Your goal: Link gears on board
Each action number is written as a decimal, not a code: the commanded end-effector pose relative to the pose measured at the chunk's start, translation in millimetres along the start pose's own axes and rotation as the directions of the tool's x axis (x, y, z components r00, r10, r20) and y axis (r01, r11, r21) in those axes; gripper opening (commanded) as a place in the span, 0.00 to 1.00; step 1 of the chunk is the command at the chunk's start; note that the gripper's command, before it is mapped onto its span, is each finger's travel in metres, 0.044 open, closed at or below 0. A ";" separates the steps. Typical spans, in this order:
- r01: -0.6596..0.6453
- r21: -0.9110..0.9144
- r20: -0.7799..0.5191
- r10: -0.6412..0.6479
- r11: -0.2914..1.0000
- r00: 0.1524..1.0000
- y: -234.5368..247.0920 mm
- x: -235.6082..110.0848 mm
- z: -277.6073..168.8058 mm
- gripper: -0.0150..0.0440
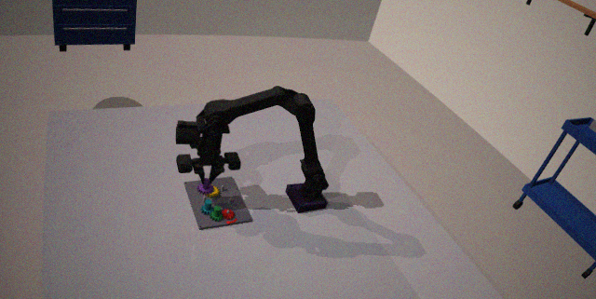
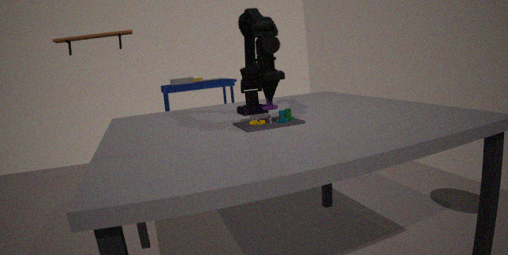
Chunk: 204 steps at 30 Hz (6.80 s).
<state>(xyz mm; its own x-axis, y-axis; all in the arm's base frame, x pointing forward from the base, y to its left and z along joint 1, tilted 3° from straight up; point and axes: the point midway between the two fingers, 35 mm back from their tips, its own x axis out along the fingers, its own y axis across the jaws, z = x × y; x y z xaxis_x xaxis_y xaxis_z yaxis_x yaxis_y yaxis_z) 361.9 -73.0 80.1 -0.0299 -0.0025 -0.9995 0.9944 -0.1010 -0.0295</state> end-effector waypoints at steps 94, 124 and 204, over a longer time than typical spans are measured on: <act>0.001 0.010 0.003 -0.001 1.000 1.000 -0.3 -11.3 -0.4 0.62; 0.001 0.010 0.003 -0.001 1.000 1.000 -4.1 -43.1 -0.9 1.00; 0.015 0.008 -0.020 -0.015 1.000 1.000 -175.9 -85.8 -289.9 1.00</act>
<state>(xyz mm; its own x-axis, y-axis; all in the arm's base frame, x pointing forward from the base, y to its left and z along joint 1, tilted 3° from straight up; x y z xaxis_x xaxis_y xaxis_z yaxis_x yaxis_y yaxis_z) 219.5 233.4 169.3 -0.0395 0.0177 -0.9991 0.9935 -0.1061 -0.0411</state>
